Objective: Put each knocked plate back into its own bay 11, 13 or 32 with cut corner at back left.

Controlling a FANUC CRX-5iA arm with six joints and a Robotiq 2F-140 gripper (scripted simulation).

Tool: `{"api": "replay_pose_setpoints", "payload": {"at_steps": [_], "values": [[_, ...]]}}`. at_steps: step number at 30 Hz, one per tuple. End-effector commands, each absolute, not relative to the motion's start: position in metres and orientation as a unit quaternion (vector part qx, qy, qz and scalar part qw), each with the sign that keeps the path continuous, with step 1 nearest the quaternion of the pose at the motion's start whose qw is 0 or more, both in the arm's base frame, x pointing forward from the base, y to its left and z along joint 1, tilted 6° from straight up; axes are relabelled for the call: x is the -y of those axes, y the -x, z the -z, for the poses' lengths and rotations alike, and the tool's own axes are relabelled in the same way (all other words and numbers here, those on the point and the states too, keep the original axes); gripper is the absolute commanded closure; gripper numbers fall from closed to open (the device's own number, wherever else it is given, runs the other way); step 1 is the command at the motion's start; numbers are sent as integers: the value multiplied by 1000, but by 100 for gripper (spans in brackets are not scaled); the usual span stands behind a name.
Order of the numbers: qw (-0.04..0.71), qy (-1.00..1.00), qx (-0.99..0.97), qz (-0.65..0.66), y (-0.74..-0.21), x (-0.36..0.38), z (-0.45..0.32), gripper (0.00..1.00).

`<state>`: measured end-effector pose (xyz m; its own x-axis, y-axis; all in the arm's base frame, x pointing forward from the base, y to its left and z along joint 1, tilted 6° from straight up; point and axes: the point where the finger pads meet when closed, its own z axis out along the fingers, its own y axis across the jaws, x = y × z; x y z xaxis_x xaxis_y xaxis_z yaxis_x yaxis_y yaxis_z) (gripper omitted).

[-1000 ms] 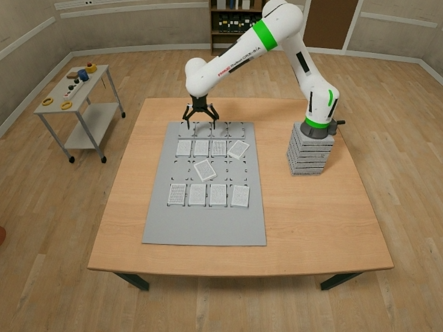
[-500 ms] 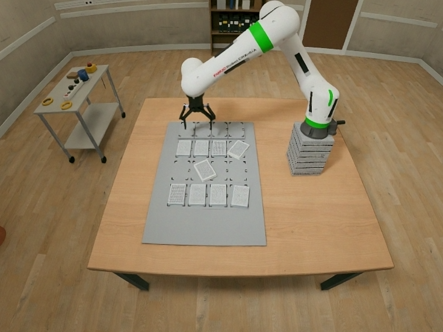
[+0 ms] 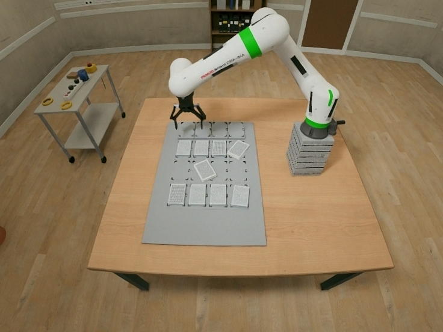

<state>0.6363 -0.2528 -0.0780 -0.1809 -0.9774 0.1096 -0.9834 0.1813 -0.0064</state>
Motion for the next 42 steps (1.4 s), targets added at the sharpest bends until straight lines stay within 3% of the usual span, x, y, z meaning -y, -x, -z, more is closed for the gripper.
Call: {"api": "replay_pose_setpoints", "payload": {"at_steps": [1,7,42], "values": [[40,-639,767,-37,-648,255,76,0],[40,-639,767,-37,-671,259,76,0],[40,-639,767,-37,-671,259,76,0]]}}
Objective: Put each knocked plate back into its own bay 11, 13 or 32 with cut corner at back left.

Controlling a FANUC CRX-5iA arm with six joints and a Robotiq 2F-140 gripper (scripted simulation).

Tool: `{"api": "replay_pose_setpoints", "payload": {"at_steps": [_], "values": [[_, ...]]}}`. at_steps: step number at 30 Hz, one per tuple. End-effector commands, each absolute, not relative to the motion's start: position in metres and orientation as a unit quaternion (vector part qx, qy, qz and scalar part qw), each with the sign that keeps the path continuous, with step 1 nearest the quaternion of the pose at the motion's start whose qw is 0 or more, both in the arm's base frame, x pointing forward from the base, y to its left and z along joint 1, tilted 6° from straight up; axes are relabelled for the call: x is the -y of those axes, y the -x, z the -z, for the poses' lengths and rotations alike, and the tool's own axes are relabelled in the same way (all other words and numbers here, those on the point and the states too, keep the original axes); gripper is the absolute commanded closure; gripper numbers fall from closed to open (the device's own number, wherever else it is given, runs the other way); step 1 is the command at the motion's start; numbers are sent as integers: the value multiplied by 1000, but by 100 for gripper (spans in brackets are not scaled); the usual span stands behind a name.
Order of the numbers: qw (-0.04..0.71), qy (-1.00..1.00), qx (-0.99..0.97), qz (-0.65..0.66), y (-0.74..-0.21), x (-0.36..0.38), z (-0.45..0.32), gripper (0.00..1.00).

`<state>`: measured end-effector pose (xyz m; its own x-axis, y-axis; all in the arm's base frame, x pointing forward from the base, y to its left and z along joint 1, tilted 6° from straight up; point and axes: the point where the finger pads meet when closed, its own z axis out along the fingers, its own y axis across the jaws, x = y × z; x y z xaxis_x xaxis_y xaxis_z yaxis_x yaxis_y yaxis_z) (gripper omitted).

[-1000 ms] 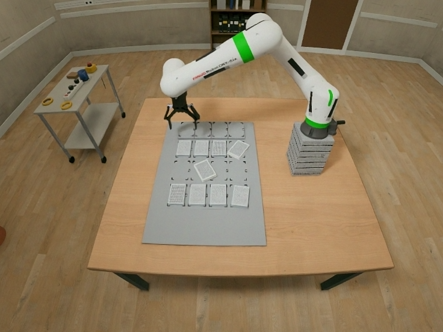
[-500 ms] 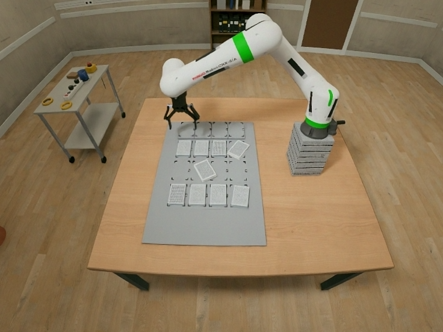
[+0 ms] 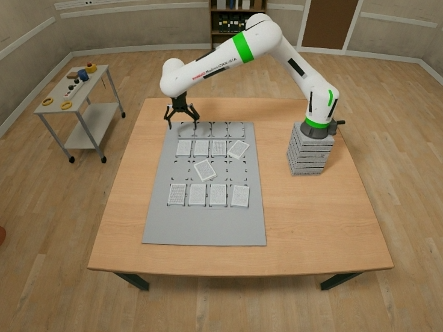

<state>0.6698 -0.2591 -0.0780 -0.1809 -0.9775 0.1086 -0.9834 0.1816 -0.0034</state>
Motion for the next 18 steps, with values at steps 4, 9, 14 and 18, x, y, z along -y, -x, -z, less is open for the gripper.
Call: {"api": "replay_pose_setpoints", "payload": {"at_steps": [4,9,14,18], "values": [[40,-639,767,-37,-671,259,76,0],[40,-639,767,-37,-671,259,76,0],[40,-639,767,-37,-671,259,76,0],[40,-639,767,-37,-673,248,78,0]]}}
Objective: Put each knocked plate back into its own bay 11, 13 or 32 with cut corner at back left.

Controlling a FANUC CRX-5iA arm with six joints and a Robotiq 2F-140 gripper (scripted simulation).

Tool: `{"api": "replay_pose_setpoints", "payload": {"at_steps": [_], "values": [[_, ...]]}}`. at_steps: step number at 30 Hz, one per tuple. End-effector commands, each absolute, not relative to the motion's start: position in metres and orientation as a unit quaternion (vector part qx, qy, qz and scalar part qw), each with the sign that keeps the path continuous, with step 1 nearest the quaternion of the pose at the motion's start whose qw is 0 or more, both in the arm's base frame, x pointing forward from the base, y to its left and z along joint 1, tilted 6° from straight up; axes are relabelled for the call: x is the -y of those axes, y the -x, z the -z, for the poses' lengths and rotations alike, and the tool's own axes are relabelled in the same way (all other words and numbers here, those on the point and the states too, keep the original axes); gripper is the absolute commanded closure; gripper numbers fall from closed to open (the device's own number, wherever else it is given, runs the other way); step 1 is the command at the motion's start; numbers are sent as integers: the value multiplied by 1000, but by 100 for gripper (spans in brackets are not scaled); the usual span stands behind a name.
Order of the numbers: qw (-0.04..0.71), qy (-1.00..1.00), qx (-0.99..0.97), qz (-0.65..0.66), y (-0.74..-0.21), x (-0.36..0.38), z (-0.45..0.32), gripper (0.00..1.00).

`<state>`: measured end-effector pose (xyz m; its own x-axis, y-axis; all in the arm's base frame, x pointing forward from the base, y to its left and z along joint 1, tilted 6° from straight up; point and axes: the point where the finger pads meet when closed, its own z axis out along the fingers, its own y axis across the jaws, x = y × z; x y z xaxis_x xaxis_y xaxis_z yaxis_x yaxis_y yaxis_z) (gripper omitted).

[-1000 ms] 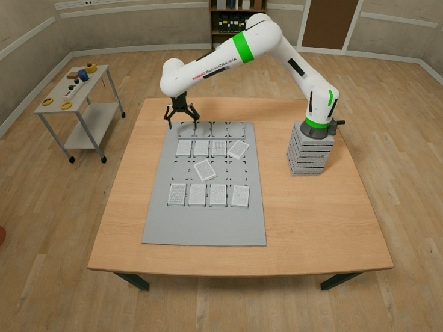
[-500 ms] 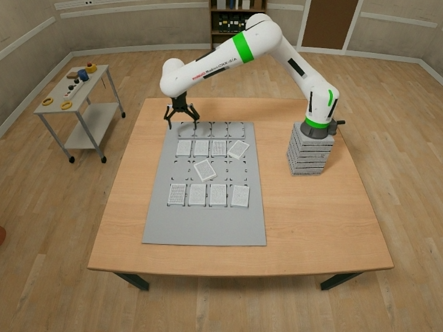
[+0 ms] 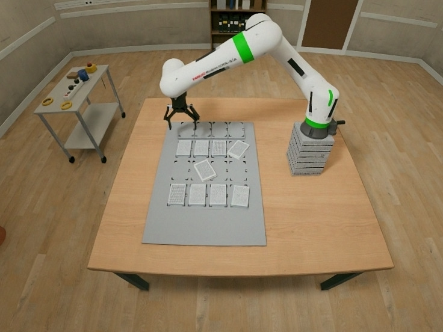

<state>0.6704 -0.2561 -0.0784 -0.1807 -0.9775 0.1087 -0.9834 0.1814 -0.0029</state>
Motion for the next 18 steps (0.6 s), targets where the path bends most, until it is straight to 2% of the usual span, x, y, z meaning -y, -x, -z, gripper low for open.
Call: {"api": "replay_pose_setpoints", "payload": {"at_steps": [1,18], "values": [[40,-639,767,-37,-674,244,78,0],[40,-639,767,-37,-685,185,85,0]]}}
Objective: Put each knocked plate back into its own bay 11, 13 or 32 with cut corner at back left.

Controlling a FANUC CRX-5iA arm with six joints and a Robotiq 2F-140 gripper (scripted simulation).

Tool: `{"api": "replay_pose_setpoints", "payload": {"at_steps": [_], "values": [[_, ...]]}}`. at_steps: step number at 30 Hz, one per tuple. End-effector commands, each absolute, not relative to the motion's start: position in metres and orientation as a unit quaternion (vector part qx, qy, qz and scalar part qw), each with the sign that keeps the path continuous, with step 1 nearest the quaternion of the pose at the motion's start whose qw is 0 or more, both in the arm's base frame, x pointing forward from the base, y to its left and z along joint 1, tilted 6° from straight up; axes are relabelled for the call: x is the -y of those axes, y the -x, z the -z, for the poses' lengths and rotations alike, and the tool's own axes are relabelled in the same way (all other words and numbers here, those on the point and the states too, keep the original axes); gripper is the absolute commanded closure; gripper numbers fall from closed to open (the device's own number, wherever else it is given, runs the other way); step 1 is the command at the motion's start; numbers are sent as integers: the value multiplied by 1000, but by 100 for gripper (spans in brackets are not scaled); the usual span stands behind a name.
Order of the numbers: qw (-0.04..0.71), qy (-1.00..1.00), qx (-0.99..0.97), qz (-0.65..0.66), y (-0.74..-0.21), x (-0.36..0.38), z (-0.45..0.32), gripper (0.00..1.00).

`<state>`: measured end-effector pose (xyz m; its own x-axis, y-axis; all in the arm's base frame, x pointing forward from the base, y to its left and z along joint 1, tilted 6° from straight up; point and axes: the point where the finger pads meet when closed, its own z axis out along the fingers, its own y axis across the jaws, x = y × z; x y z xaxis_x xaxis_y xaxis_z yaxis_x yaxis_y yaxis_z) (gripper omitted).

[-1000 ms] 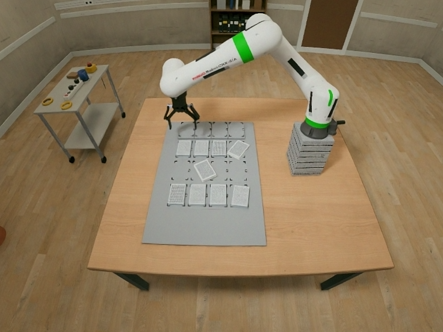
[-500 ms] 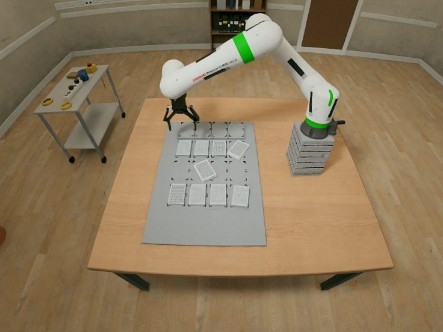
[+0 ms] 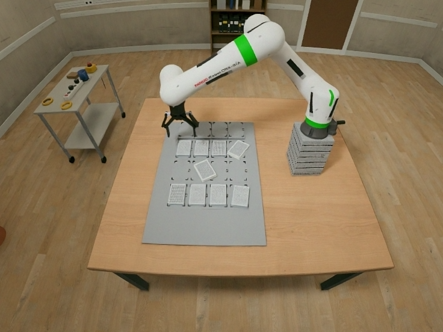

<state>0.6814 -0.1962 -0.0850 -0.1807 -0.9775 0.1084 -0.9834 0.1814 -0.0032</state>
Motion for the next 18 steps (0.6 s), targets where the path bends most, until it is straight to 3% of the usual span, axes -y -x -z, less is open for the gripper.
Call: {"api": "replay_pose_setpoints", "payload": {"at_steps": [1,18], "values": [[40,-639,767,-37,-685,181,85,0],[40,-639,767,-37,-696,122,92,0]]}}
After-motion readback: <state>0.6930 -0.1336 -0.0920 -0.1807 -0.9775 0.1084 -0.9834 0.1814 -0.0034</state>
